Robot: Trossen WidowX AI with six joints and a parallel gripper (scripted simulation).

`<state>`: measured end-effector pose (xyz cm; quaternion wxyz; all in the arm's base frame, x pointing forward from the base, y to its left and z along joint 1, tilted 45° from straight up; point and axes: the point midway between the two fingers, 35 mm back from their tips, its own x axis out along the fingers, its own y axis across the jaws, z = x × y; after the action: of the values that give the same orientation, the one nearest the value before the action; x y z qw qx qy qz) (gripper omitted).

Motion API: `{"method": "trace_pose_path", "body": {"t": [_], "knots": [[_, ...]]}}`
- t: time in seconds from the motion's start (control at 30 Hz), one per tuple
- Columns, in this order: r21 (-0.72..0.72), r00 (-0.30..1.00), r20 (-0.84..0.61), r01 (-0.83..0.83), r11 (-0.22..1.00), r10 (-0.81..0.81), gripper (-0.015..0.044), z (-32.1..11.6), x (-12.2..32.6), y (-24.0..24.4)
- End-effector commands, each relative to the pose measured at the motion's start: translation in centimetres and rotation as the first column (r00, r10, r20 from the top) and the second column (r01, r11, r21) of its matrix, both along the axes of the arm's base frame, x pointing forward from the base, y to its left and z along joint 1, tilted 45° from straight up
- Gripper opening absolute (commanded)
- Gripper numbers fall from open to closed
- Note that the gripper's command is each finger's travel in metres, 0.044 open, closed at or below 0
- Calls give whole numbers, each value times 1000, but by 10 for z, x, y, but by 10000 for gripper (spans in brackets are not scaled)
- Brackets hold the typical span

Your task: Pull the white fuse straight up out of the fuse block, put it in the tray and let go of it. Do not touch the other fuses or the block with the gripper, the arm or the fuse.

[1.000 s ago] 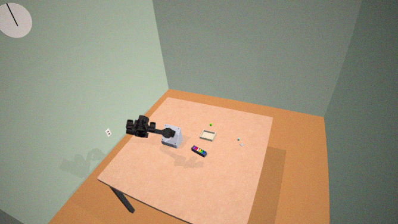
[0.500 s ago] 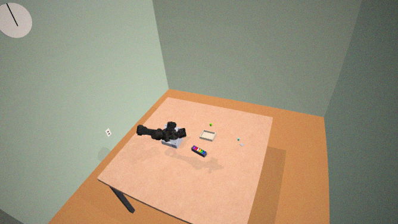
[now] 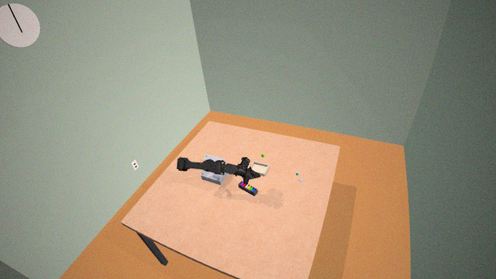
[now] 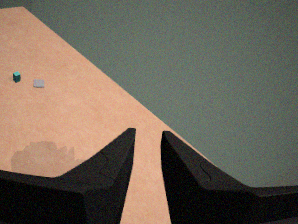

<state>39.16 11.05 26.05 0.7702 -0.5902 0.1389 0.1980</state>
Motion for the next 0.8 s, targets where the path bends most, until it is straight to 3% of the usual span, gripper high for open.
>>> {"method": "trace_pose_path", "body": {"t": [0.0,0.23,0.4,0.57,0.77], "knots": [[-89,982,-172,69,994,-84,74,-56,-4,-8],[-374,842,-447,131,918,-302,74,-156,-39,-38],[-624,691,-536,62,779,-484,74,-207,-82,-68],[-795,583,-524,-73,602,-621,74,-232,-113,-92],[-800,580,-522,-79,595,-626,74,-232,-114,-93]]}}
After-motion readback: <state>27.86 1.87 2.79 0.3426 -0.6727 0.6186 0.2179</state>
